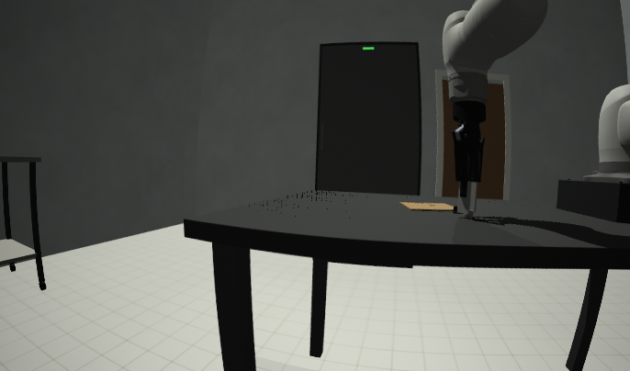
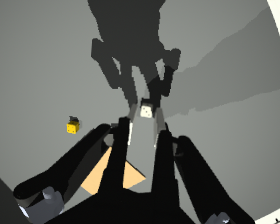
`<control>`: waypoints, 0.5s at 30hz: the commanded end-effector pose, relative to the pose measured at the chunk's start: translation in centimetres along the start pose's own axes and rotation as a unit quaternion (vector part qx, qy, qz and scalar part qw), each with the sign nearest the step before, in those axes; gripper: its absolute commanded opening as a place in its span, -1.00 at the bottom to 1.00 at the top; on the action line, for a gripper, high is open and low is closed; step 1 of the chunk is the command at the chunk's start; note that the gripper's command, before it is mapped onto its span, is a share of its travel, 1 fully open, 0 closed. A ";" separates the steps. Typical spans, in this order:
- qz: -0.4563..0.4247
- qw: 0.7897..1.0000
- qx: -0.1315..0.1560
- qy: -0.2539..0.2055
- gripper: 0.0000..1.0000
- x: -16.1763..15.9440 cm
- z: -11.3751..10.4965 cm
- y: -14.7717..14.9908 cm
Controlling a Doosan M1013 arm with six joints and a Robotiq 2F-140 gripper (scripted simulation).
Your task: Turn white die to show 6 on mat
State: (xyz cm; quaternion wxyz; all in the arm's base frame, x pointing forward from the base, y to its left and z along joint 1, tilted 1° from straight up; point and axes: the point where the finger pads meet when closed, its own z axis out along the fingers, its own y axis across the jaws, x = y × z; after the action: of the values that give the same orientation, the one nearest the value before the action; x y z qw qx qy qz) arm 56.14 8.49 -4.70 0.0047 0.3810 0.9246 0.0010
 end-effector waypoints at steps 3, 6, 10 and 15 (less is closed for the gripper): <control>0.000 1.000 0.000 0.000 -0.63 0.0 0.4 0.0; 0.000 1.000 0.000 0.000 -0.63 0.0 0.5 0.0; 0.000 1.000 0.000 0.000 -0.63 0.0 0.6 0.0; 0.000 1.000 0.000 0.000 -0.63 0.0 0.6 0.0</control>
State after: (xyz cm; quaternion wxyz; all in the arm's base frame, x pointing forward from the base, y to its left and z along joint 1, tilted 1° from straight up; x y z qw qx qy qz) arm 56.15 8.49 -5.31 0.0047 0.3810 0.9246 0.0010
